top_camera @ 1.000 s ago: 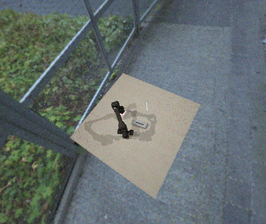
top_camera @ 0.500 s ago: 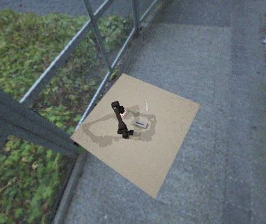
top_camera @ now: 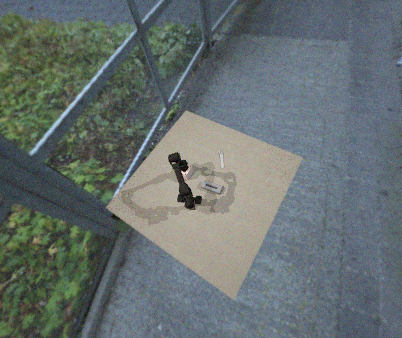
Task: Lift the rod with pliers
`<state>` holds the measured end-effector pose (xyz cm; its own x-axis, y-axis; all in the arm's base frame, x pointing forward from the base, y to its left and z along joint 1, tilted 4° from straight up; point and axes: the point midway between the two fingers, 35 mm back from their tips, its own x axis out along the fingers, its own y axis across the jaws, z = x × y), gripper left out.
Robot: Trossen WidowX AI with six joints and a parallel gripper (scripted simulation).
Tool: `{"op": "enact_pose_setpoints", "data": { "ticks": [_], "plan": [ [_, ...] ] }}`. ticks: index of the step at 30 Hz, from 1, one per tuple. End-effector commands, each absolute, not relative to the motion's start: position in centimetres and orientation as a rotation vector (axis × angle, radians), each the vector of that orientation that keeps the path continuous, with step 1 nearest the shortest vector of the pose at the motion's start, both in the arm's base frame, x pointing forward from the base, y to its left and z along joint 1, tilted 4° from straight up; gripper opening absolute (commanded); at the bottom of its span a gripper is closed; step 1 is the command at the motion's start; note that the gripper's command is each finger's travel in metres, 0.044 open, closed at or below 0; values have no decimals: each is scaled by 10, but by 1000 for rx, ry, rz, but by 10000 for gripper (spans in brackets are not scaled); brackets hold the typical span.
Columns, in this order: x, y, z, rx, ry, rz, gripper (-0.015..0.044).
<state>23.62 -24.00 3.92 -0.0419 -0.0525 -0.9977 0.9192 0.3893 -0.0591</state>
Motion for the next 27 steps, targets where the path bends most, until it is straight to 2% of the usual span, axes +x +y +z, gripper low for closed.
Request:
{"op": "enact_pose_setpoints", "data": {
  "ticks": [1, 16, 17, 27],
  "plan": [
    [235, -240, 38, 848, 1383, -966, 355],
    [235, -240, 38, 848, 1383, -966, 336],
    [235, -240, 38, 848, 1383, -966, 321],
    [235, -240, 44, 850, 1381, -964, 321]
  ]
}}
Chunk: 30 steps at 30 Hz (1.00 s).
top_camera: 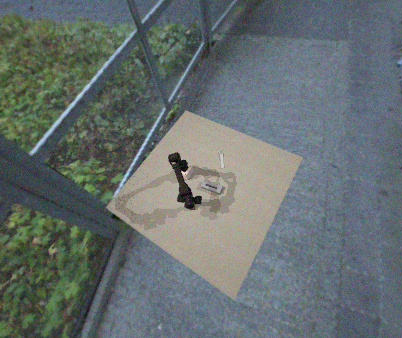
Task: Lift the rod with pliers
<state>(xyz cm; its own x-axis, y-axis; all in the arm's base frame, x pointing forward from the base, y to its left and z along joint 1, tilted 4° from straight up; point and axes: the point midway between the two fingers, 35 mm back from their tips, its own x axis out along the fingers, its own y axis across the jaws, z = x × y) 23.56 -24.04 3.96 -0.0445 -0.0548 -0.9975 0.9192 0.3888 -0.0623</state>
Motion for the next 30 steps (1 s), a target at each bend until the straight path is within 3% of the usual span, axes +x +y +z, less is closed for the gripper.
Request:
{"op": "enact_pose_setpoints", "data": {
  "ticks": [1, 30],
  "plan": [
    [235, -240, 46, 851, 1380, -963, 321],
    [244, -227, 79, 815, 1394, -890, 321]
  ]
}}
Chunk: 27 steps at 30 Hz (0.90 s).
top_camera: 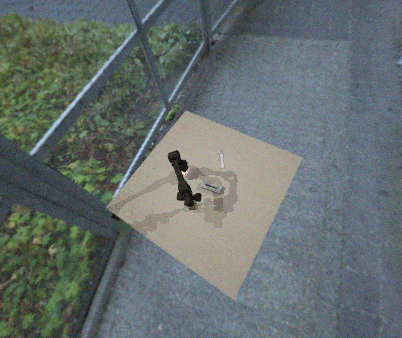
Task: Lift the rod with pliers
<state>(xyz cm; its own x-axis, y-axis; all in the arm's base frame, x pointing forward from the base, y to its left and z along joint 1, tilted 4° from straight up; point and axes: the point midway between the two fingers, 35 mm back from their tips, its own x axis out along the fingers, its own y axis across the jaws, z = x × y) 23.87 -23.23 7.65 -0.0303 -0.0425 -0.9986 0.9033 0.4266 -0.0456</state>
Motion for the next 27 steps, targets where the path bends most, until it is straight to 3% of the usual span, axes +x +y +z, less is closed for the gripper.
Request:
{"op": "enact_pose_setpoints", "data": {
  "ticks": [1, 27],
  "plan": [
    [245, -226, 78, 808, 1397, -884, 321],
    [267, -188, 76, 645, 1469, -706, 321]
  ]
}}
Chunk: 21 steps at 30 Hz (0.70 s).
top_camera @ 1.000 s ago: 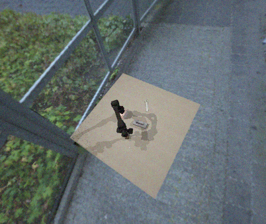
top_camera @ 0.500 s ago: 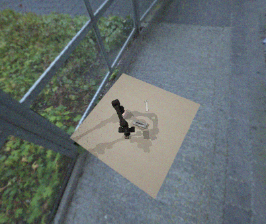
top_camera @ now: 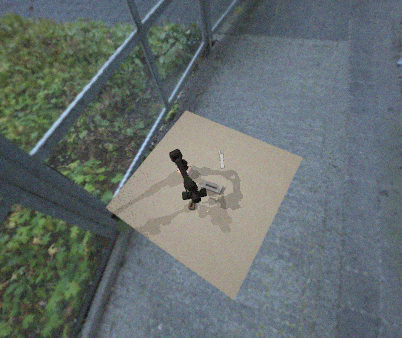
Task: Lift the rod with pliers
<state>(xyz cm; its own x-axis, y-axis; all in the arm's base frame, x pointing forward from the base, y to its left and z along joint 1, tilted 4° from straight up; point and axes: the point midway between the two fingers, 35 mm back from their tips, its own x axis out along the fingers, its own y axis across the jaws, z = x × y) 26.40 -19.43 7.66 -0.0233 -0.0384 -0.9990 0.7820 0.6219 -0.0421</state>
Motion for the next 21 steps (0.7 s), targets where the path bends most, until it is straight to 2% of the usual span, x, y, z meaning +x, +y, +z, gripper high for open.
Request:
{"op": "enact_pose_setpoints", "data": {
  "ticks": [1, 21],
  "plan": [
    [267, -186, 76, 639, 1471, -699, 321],
    [280, -155, 75, 512, 1516, -562, 321]
  ]
}}
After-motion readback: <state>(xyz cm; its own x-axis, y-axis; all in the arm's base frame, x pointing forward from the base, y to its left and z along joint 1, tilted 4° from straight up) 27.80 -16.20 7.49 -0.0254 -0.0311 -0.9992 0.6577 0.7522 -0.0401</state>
